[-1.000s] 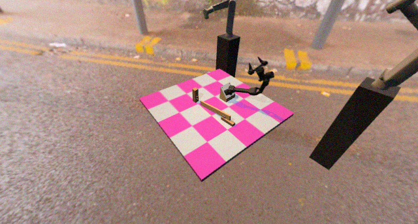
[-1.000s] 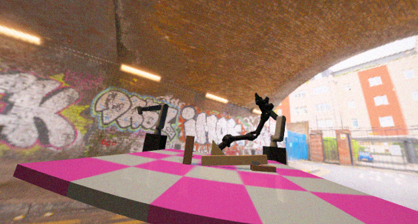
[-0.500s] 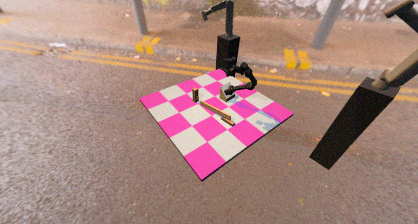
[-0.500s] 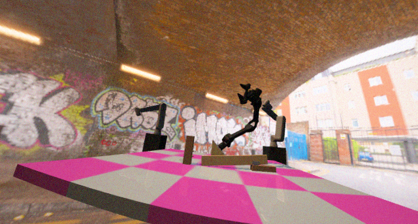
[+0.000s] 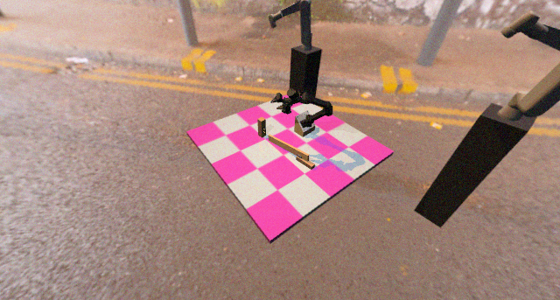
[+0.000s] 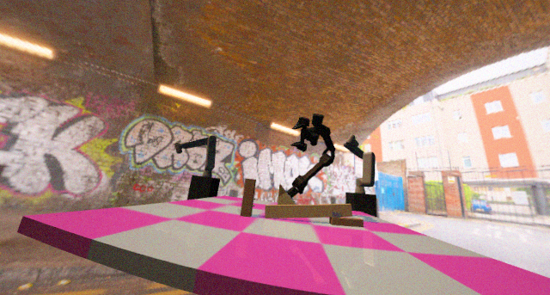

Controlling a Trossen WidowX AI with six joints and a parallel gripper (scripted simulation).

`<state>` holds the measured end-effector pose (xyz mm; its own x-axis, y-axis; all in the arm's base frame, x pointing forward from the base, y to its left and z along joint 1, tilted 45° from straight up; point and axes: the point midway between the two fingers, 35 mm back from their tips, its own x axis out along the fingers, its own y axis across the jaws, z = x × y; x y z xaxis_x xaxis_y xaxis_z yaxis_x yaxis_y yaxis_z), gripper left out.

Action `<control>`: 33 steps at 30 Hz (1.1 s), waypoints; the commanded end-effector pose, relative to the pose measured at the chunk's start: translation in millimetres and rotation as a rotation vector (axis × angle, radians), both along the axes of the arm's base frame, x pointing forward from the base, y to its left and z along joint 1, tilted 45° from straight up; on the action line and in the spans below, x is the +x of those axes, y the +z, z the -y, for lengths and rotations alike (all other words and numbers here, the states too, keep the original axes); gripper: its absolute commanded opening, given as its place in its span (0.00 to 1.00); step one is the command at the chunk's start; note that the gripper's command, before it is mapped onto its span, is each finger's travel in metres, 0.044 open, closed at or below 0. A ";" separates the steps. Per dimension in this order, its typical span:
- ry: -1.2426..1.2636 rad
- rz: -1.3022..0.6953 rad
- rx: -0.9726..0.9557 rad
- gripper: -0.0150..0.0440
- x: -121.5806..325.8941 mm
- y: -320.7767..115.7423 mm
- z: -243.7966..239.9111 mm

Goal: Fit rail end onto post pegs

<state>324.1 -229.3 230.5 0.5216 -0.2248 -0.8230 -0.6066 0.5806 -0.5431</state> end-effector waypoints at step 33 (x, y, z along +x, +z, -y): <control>0.964 -0.279 0.717 1.00 -16.0 -262.2 -184.5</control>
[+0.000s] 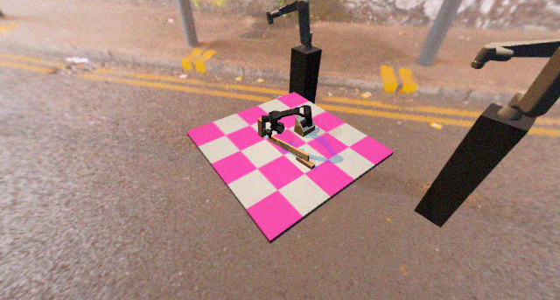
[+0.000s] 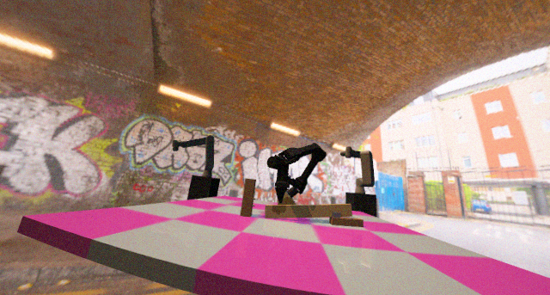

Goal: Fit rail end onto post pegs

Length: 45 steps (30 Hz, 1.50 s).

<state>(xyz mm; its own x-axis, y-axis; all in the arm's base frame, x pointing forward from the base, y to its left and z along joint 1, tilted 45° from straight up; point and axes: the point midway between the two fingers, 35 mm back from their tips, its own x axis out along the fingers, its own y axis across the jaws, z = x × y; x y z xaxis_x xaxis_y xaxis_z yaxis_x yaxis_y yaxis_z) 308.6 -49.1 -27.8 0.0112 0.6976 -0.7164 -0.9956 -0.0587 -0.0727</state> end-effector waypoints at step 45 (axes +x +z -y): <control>-0.003 -0.004 0.011 0.73 -3.8 -46.8 -45.9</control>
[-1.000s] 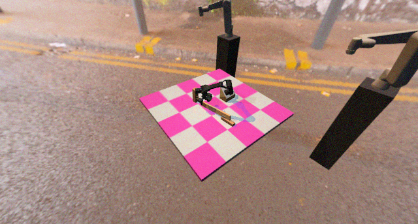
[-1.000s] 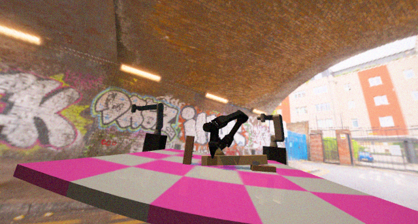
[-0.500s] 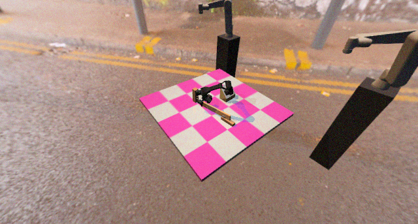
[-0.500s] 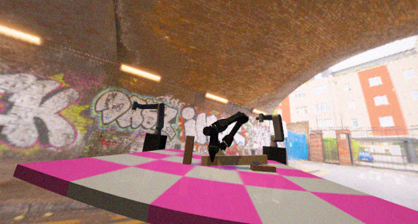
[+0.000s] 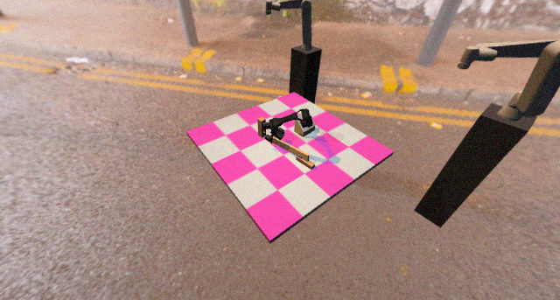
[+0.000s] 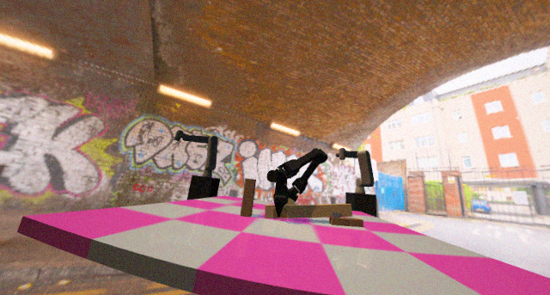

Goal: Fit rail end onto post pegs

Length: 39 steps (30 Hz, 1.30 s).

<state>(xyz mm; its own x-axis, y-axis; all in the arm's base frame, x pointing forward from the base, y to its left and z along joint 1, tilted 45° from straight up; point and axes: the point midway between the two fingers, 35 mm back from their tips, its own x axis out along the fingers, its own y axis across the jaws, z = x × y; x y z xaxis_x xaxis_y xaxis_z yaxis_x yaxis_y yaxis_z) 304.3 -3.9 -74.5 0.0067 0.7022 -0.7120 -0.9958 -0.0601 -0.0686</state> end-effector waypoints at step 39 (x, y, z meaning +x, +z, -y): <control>-0.005 0.001 0.004 0.25 0.4 3.6 3.9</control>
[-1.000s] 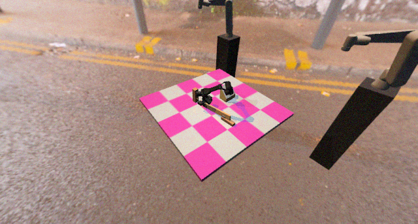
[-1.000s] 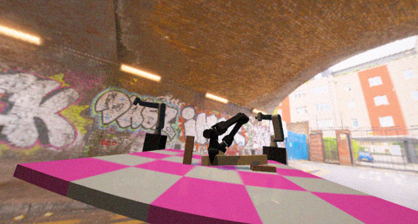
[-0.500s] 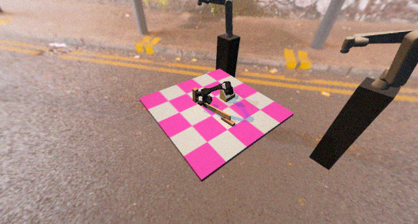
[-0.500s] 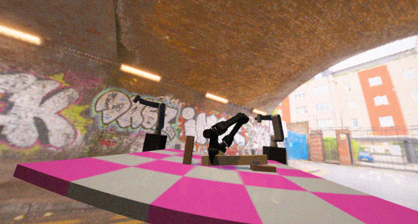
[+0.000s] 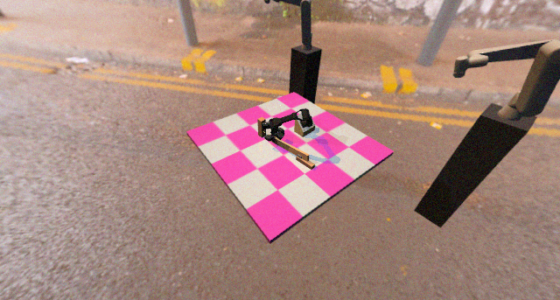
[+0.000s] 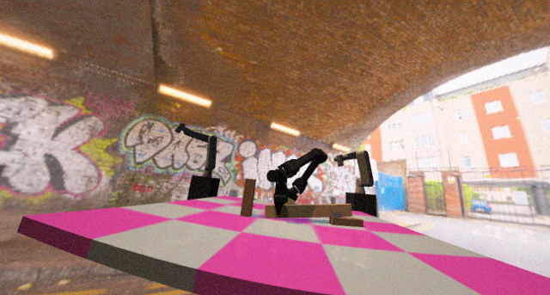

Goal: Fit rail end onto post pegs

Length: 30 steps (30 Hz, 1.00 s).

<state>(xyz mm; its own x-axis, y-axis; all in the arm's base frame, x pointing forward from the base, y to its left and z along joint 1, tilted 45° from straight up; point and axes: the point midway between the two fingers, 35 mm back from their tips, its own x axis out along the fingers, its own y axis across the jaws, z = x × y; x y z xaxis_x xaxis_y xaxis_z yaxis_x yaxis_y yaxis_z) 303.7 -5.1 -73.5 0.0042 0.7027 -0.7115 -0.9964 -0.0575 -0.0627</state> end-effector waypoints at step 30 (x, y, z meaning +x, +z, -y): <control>-0.002 0.007 0.003 0.25 3.2 13.4 13.4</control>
